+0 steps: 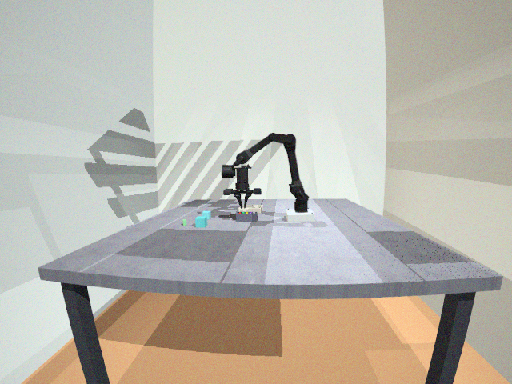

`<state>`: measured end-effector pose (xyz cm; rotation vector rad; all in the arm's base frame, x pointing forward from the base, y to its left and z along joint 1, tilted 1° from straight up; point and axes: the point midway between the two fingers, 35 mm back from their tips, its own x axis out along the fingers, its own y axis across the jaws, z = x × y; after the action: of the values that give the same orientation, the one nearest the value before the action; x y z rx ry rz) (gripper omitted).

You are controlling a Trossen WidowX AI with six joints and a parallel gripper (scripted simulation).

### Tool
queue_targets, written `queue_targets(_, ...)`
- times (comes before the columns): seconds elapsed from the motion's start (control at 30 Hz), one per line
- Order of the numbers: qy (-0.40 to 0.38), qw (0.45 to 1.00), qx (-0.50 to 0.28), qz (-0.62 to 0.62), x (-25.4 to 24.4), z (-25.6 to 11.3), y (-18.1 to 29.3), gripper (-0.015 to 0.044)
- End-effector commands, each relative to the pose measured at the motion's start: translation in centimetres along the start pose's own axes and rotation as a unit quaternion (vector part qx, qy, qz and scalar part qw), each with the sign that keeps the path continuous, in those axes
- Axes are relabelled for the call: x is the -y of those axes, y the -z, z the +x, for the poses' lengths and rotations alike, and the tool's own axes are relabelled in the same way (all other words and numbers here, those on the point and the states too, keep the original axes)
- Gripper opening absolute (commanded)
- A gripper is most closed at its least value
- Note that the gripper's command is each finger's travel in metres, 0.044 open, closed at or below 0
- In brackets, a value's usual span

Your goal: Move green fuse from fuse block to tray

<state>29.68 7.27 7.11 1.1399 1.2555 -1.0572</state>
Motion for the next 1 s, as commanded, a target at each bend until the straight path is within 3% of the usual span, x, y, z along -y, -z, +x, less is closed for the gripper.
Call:
queue_targets(0.0, 0.001, 1.0, 0.002, 0.003, 0.0, 0.5, 0.0, 0.0065)
queue_targets(0.97, 0.001, 1.0, 0.002, 0.003, 0.1, 2.0, 0.0, 0.0065)
